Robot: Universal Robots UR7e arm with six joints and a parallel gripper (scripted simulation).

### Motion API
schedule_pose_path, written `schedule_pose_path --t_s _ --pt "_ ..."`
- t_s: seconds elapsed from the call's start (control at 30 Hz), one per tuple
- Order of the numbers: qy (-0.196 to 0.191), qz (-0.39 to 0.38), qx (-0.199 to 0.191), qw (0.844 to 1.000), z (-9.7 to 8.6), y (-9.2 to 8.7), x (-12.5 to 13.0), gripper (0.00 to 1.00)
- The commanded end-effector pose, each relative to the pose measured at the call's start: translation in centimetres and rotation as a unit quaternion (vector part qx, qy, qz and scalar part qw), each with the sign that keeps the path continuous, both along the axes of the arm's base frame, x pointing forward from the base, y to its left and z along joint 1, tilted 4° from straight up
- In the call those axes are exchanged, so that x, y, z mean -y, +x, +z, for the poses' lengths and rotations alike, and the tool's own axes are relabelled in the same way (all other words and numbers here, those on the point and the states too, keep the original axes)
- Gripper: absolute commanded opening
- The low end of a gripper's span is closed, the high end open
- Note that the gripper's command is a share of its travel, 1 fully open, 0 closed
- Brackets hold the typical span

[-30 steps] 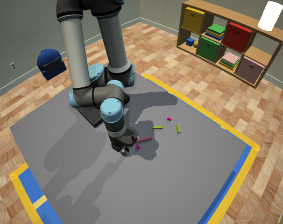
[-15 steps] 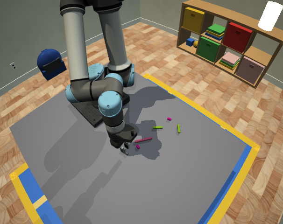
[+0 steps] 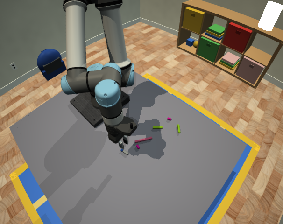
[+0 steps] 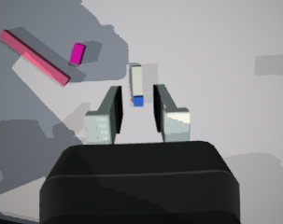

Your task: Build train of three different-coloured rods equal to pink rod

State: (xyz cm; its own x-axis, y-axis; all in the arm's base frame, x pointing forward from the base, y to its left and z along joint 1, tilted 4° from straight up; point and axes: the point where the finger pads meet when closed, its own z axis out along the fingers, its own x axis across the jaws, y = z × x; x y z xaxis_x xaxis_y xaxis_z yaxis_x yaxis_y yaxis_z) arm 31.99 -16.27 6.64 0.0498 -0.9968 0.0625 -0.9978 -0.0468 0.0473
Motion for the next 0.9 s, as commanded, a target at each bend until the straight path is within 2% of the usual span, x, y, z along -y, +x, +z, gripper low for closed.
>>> schedule_pose_path --t_s 0.0,0.1,0.13,0.87 --pt "0.000 0.000 0.000 1.000 0.46 0.01 -0.04 0.54" --pt "0.000 0.000 0.000 1.000 0.46 0.01 -0.04 0.54" --pt "0.000 0.000 0.000 1.000 0.46 0.01 -0.04 1.00" --pt "0.000 0.000 0.000 1.000 0.46 0.02 -0.05 1.00"
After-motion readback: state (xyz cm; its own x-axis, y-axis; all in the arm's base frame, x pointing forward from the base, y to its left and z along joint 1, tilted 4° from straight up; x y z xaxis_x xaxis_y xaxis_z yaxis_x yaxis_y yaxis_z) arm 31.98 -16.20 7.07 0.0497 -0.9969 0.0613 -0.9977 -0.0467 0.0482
